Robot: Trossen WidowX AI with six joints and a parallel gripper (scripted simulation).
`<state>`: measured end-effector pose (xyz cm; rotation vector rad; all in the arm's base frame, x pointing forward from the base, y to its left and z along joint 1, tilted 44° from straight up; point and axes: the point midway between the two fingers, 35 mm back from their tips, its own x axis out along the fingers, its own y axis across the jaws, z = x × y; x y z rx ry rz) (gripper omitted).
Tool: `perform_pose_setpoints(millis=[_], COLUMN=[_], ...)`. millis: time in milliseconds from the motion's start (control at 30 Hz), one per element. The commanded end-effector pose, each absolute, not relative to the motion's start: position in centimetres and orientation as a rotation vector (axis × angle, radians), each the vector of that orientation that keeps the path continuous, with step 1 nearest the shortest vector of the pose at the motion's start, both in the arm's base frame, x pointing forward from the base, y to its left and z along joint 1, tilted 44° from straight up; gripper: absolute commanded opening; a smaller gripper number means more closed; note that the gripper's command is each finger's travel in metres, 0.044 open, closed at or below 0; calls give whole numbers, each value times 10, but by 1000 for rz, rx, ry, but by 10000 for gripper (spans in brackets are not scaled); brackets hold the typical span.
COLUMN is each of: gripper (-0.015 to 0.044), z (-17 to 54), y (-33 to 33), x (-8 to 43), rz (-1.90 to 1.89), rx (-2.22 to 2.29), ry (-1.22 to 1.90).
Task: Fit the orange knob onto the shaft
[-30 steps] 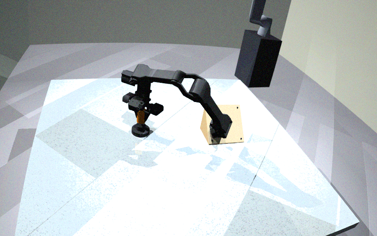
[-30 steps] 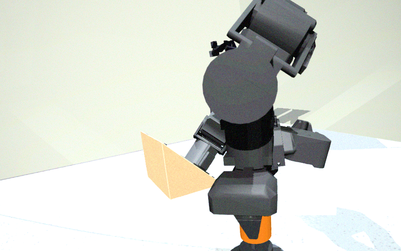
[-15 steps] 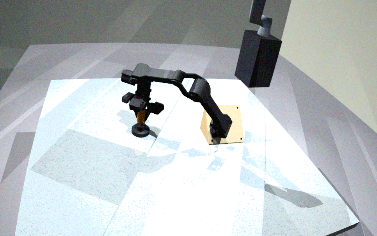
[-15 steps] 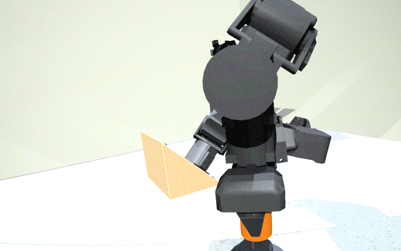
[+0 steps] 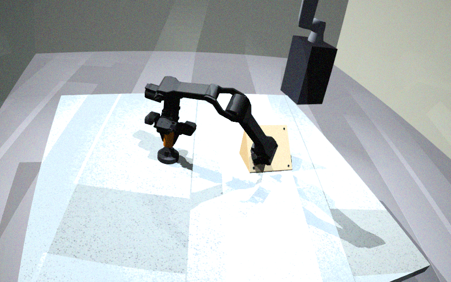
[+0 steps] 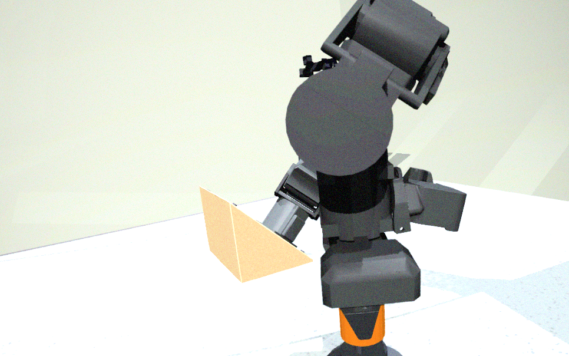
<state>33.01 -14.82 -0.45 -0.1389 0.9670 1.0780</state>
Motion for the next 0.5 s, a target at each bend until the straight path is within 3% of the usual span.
perform_pose_setpoints(millis=[0,467], gripper=[0,0], z=[-3,0], y=[-148,-150], x=[329,332], rz=[1080,1080], rx=[-146,-146], ry=[963,963])
